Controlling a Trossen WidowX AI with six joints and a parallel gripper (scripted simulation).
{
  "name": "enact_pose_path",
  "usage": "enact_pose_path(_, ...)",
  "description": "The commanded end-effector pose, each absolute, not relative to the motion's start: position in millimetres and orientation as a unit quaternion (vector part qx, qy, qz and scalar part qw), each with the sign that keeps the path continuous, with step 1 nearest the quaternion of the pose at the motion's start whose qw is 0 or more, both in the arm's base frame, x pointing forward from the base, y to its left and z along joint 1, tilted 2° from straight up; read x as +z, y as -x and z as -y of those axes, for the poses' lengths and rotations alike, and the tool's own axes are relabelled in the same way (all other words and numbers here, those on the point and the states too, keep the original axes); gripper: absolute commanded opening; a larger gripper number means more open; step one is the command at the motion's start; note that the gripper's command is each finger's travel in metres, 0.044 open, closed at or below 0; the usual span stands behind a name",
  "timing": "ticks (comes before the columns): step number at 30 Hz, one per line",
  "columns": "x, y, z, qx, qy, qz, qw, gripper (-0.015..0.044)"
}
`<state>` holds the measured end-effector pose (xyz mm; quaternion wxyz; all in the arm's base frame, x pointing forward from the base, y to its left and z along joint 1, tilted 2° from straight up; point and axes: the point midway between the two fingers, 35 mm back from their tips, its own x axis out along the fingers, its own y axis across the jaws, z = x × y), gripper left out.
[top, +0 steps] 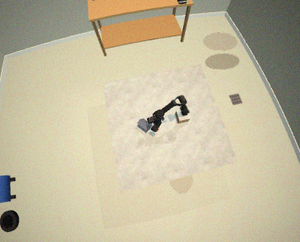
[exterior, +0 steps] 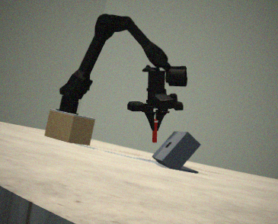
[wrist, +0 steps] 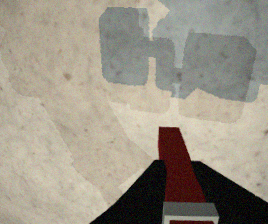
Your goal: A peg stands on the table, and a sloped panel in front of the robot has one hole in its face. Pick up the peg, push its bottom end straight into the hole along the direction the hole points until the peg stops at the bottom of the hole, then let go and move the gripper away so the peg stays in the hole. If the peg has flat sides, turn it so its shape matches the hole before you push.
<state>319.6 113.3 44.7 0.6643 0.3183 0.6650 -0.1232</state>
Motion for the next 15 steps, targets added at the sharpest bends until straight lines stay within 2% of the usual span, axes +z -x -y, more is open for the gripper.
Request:
enact_pose_path(1, 44, -321, -109, -0.131, -0.34, -0.661, 0.656, 0.0)
enact_pose_path(15, 42, -326, -96, -0.158, -0.411, -0.643, 0.626, 0.0)
